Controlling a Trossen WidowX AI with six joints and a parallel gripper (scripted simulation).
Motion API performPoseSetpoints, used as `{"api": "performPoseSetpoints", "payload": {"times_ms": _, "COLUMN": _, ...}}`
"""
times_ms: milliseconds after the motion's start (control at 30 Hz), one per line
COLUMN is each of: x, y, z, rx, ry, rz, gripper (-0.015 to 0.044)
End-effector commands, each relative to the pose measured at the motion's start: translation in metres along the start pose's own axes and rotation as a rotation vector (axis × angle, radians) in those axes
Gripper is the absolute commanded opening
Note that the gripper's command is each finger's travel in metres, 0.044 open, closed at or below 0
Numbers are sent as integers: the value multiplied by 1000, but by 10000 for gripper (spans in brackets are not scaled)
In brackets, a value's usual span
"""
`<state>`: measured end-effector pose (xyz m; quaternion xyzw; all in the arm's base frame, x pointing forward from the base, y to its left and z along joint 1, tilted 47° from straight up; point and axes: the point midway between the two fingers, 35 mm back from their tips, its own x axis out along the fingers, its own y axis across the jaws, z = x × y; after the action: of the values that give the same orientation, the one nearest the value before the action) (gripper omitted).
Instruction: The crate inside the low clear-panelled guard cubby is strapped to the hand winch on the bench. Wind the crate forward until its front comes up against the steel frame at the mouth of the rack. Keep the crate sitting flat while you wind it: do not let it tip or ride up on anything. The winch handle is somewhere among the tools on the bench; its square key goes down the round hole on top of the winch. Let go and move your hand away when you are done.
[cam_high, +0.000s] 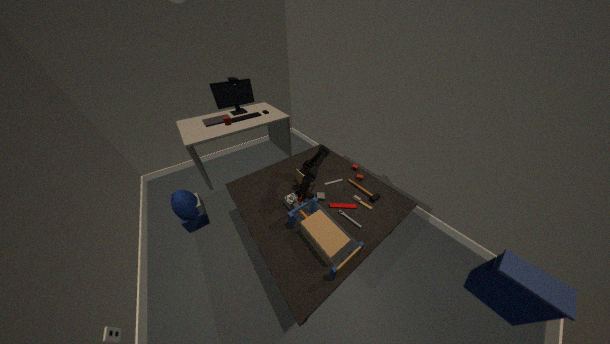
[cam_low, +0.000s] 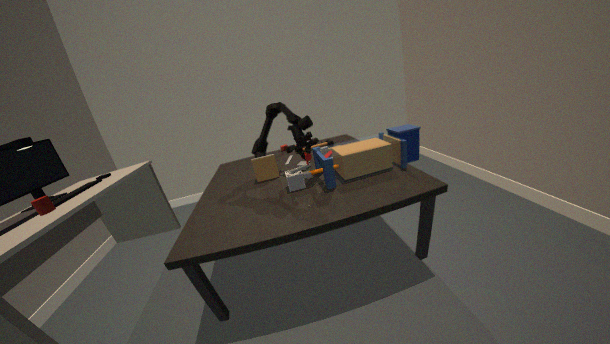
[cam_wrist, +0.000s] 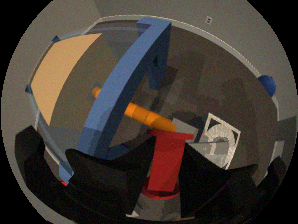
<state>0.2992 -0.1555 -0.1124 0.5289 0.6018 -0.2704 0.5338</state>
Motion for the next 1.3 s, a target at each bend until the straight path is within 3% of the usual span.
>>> {"api": "performPoseSetpoints", "payload": {"times_ms": 0, "x": -2, "y": -2, "z": -15, "rx": 6, "ry": 30, "rz": 0, "gripper": 0}}
{"api": "performPoseSetpoints", "payload": {"times_ms": 1267, "x": -23, "y": -29, "z": -58, "rx": 8, "ry": 33, "rz": -3, "gripper": 0}}
